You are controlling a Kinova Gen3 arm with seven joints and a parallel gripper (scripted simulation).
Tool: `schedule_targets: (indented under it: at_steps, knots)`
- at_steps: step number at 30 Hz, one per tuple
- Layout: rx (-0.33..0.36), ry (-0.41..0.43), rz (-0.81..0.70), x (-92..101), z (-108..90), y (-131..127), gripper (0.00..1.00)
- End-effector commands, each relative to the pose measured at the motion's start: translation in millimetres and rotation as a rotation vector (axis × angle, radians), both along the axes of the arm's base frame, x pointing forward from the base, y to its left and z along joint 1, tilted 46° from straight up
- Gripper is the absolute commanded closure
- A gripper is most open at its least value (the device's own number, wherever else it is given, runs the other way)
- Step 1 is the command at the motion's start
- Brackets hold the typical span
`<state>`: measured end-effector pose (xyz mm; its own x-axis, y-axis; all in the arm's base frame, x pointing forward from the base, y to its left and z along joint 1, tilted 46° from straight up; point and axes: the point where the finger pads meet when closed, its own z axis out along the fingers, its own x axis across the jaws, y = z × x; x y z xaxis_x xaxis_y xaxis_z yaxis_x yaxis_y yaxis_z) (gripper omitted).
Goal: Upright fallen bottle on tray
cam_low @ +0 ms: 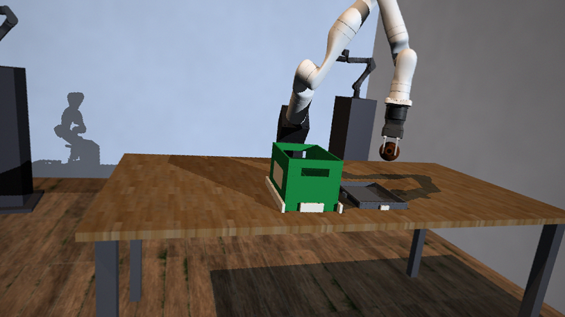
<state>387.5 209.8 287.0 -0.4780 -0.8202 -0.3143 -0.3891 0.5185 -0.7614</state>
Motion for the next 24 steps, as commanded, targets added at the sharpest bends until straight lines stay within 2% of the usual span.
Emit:
schedule_targets:
  at_steps: [1, 13, 24]
  knots:
    - [0.000, 0.000, 0.001, -0.1, 0.3, 0.5, 1.00]
    - [-0.003, -0.006, -0.002, -0.1, 0.3, 0.5, 1.00]
    - [-0.030, -0.051, -0.020, -0.4, 0.5, 0.9, 1.00]
